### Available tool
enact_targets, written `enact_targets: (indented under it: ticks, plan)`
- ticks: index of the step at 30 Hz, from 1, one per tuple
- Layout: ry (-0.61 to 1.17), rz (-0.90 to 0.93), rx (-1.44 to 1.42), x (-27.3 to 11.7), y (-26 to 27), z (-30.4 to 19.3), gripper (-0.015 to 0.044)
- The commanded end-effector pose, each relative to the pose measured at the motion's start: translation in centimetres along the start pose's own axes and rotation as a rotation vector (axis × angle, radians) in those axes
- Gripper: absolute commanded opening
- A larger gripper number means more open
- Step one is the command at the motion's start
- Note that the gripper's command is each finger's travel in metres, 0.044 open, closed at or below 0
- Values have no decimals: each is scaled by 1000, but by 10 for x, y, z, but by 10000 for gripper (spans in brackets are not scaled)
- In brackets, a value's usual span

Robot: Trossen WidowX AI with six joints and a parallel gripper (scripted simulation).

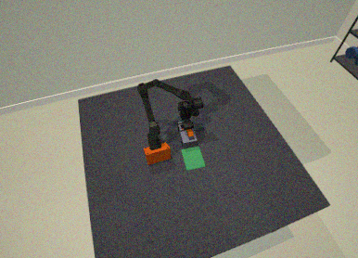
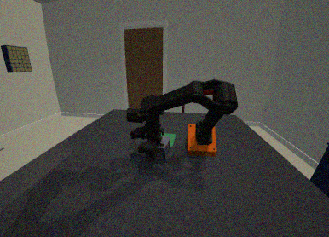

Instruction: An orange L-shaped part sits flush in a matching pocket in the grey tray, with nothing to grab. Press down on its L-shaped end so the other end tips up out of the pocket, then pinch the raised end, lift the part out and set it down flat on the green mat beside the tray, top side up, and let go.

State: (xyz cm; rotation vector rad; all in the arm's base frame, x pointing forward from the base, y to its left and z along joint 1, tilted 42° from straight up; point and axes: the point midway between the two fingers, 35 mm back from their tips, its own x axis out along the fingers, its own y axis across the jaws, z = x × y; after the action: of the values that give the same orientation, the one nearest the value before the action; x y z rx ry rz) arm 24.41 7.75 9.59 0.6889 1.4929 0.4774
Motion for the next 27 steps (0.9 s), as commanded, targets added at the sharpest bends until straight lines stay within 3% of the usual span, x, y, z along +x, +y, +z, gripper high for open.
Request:
enact_targets:
  ticks: [1, 9, 27]
  plan:
    - [-4, -8, 0, -9, 1, 1, 180]
    - [-1, -11, 2, -96, -10, 1, 180]
    - [-5, -9, 3, -95, -9, 1, 180]
